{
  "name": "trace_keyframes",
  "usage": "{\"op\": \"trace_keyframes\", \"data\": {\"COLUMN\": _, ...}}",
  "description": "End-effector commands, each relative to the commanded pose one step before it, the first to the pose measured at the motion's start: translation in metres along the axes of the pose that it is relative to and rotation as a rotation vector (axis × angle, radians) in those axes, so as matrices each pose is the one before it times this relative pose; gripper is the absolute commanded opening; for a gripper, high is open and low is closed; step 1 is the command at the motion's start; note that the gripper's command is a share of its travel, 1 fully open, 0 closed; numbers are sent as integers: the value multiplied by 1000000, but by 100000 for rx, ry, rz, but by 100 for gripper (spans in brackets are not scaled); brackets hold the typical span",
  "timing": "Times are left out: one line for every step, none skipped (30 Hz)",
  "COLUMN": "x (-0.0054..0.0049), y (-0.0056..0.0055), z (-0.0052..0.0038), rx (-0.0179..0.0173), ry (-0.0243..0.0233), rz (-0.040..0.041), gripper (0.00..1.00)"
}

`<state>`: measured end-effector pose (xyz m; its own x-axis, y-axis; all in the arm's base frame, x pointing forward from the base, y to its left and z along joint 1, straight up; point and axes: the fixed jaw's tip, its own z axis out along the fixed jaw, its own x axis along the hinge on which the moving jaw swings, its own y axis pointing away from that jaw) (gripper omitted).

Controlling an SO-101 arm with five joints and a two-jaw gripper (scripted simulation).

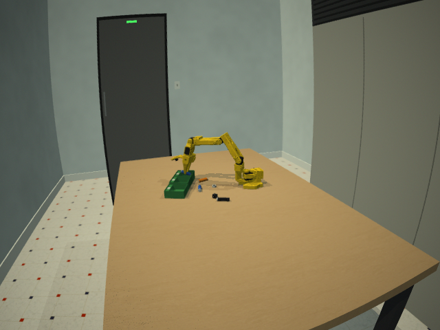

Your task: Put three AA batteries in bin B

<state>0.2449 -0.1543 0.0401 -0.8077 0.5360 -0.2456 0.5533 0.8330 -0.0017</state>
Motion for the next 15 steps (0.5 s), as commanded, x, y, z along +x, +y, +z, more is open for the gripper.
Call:
{"op": "trace_keyframes", "data": {"x": -12001, "y": -2190, "z": -15988, "rx": 88, "ry": -8609, "rz": 1682, "gripper": 0}}
{"op": "trace_keyframes", "data": {"x": 0, "y": 0, "z": 0, "rx": 0, "ry": 0, "rz": 0, "gripper": 0}}
{"op": "trace_keyframes", "data": {"x": 0, "y": 0, "z": 0, "rx": 0, "ry": 0, "rz": 0, "gripper": 0}}
{"op": "trace_keyframes", "data": {"x": 0, "y": 0, "z": 0, "rx": 0, "ry": 0, "rz": 0, "gripper": 0}}
{"op": "trace_keyframes", "data": {"x": 0, "y": 0, "z": 0, "rx": 0, "ry": 0, "rz": 0, "gripper": 0}}
{"op": "trace_keyframes", "data": {"x": 0, "y": 0, "z": 0, "rx": 0, "ry": 0, "rz": 0, "gripper": 0}}
{"op": "trace_keyframes", "data": {"x": 0, "y": 0, "z": 0, "rx": 0, "ry": 0, "rz": 0, "gripper": 0}}
{"op": "trace_keyframes", "data": {"x": 0, "y": 0, "z": 0, "rx": 0, "ry": 0, "rz": 0, "gripper": 0}}
{"op": "trace_keyframes", "data": {"x": 0, "y": 0, "z": 0, "rx": 0, "ry": 0, "rz": 0, "gripper": 0}}
{"op": "trace_keyframes", "data": {"x": 0, "y": 0, "z": 0, "rx": 0, "ry": 0, "rz": 0, "gripper": 0}}
{"op": "trace_keyframes", "data": {"x": 2, "y": 2, "z": 12, "rx": 0, "ry": 0, "rz": -1, "gripper": 0}}
{"op": "trace_keyframes", "data": {"x": 25, "y": 0, "z": 100, "rx": 0, "ry": 0, "rz": 0, "gripper": 0}}
{"op": "trace_keyframes", "data": {"x": 58, "y": 0, "z": 224, "rx": 0, "ry": 0, "rz": 0, "gripper": 0}}
{"op": "trace_keyframes", "data": {"x": 98, "y": -1, "z": 372, "rx": 0, "ry": 0, "rz": 0, "gripper": 0}}
{"op": "trace_keyframes", "data": {"x": 138, "y": -1, "z": 508, "rx": 0, "ry": 0, "rz": 0, "gripper": 0}}
